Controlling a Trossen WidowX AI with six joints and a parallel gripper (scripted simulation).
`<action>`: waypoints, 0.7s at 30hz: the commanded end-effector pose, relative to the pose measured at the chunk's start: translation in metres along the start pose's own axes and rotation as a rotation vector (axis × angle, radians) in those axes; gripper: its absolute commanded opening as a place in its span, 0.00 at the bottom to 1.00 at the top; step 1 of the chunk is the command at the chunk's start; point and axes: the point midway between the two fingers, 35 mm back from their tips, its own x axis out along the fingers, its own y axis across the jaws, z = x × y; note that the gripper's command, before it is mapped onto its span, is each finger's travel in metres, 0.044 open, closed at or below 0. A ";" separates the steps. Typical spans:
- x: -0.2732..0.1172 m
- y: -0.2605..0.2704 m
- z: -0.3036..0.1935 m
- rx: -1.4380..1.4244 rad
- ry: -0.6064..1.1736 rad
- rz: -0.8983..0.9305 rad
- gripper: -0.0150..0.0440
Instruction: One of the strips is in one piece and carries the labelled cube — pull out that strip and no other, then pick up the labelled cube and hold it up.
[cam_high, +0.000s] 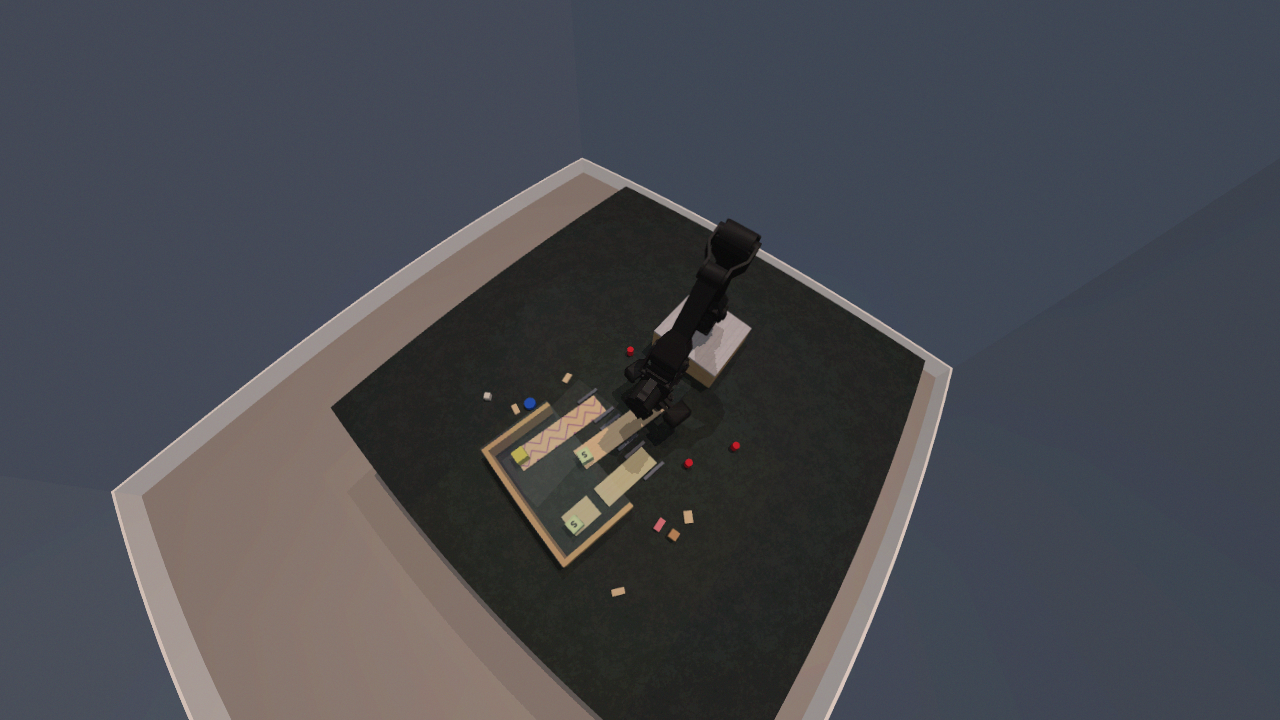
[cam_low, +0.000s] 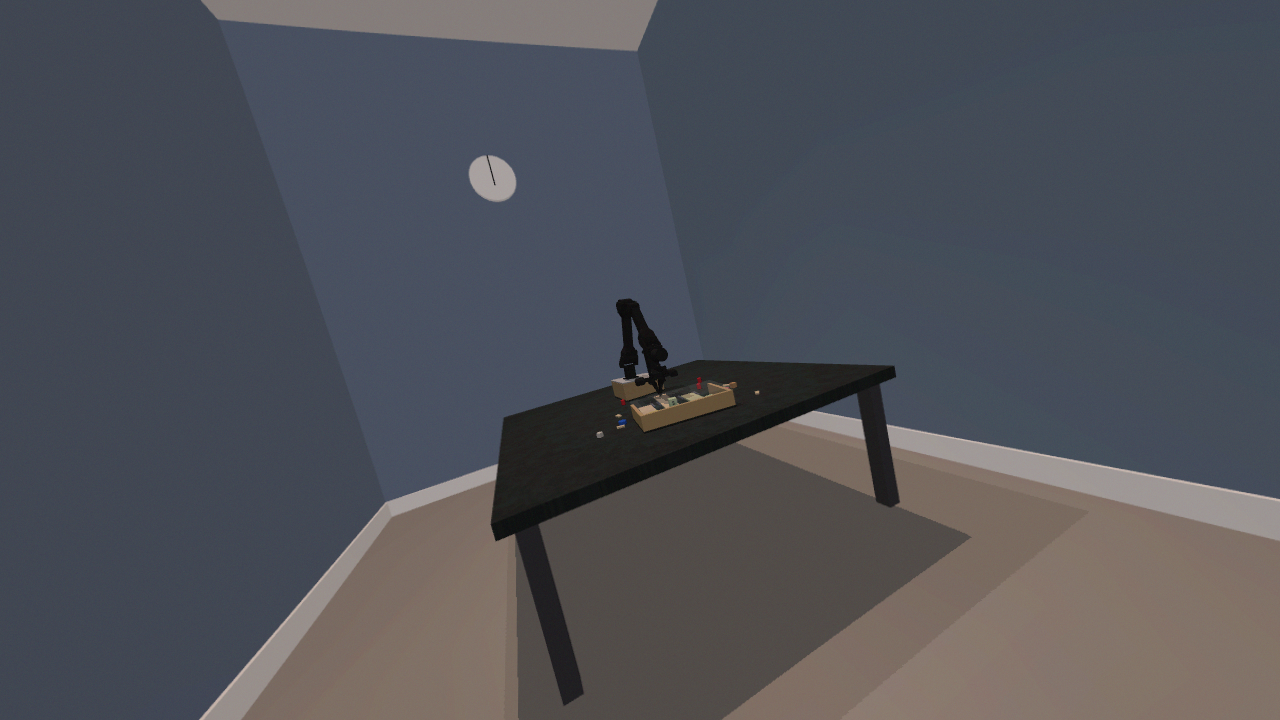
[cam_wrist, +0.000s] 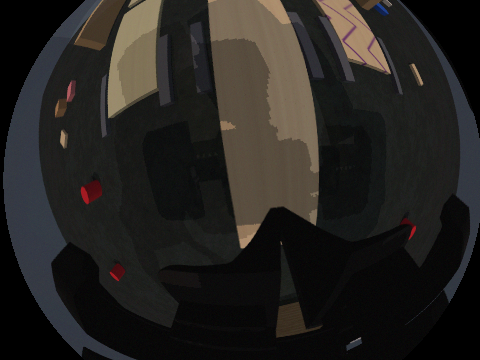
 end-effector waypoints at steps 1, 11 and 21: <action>0.004 -0.002 -0.016 0.004 0.028 -0.005 0.25; 0.004 -0.003 -0.031 0.004 0.030 -0.005 0.25; 0.004 -0.004 -0.045 0.004 0.031 -0.005 0.25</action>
